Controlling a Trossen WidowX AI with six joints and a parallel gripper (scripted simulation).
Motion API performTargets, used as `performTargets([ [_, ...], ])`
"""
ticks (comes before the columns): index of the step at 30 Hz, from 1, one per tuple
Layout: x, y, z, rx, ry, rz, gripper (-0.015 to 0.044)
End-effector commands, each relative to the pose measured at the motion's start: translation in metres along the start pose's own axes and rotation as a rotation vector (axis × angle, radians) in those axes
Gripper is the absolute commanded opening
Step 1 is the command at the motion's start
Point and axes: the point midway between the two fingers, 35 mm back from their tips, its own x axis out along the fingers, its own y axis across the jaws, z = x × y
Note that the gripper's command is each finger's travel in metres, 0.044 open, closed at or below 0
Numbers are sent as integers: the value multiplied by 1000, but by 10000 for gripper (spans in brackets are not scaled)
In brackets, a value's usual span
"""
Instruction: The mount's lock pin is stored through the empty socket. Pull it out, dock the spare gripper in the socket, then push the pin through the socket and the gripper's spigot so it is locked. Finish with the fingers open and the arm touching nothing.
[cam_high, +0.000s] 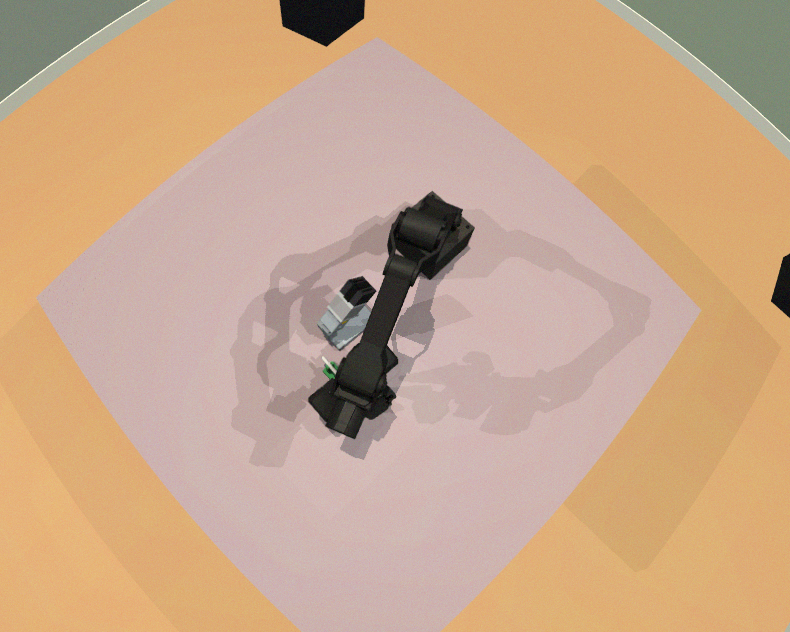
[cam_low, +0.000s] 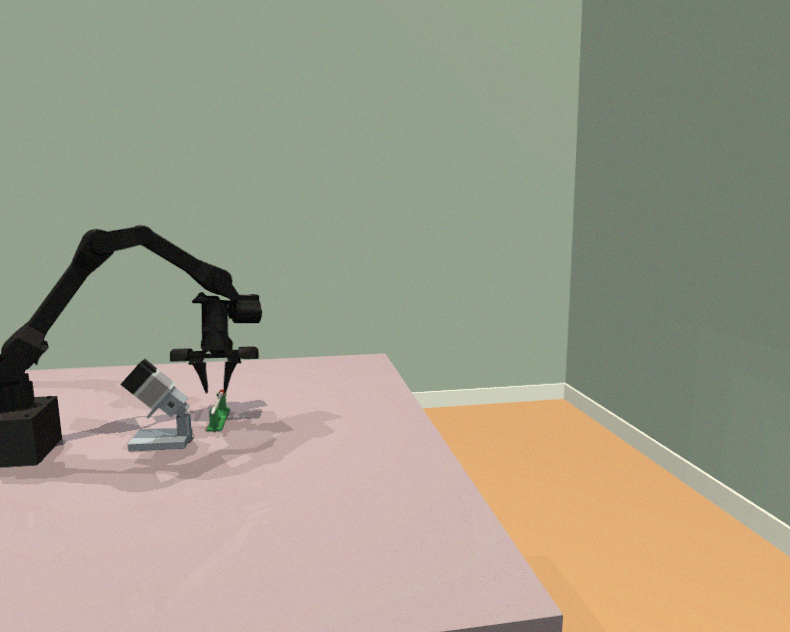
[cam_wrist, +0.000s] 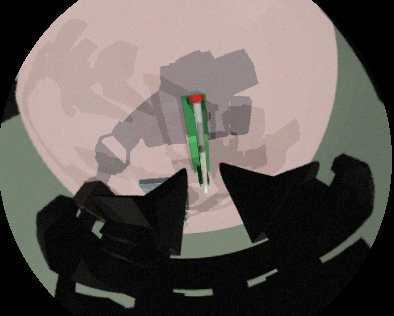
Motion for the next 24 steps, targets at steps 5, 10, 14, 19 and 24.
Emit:
performTargets([
  [5, 13, -1, 3, -3, 2, -2, 180],
  [10, 21, -2, 5, -3, 2, -2, 180],
  [14, 28, -2, 7, -3, 2, -2, 180],
  [19, 36, -2, 9, -3, 2, -2, 180],
  [24, 44, -2, 11, -3, 2, -2, 180],
])
